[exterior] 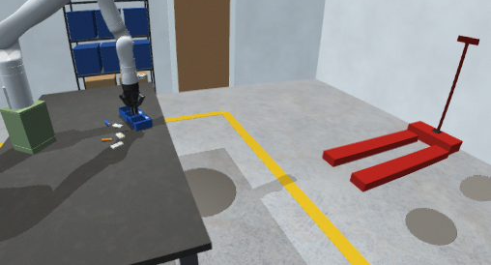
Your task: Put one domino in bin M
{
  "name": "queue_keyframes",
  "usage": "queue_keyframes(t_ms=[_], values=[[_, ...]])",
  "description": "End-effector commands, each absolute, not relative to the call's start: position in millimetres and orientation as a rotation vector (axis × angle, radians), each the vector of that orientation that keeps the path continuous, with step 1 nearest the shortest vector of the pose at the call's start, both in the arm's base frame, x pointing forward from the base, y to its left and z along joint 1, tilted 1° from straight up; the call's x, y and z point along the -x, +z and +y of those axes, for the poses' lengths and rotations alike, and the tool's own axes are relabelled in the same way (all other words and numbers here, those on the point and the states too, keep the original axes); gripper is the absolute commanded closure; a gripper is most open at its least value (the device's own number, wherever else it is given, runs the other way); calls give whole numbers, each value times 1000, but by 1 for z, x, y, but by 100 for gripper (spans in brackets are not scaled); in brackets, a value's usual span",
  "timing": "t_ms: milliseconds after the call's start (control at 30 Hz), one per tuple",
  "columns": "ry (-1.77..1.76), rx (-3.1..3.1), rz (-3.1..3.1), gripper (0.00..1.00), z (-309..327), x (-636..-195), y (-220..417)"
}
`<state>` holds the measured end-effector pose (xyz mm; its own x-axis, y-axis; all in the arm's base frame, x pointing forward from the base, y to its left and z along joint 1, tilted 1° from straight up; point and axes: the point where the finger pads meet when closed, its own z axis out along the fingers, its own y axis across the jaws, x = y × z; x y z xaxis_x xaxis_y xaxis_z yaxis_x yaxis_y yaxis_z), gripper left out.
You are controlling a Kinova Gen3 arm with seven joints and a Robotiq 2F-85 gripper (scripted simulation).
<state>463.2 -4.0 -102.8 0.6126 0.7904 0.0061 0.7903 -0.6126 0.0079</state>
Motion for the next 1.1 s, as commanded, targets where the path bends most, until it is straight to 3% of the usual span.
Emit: queue_keyframes(t_ms=[0,467,1067], values=[[10,-2873,1246,91,0,-463,-102],[14,-3115,341,91,0,-463,-102],[14,-3117,328,91,-1,-464,-126]])
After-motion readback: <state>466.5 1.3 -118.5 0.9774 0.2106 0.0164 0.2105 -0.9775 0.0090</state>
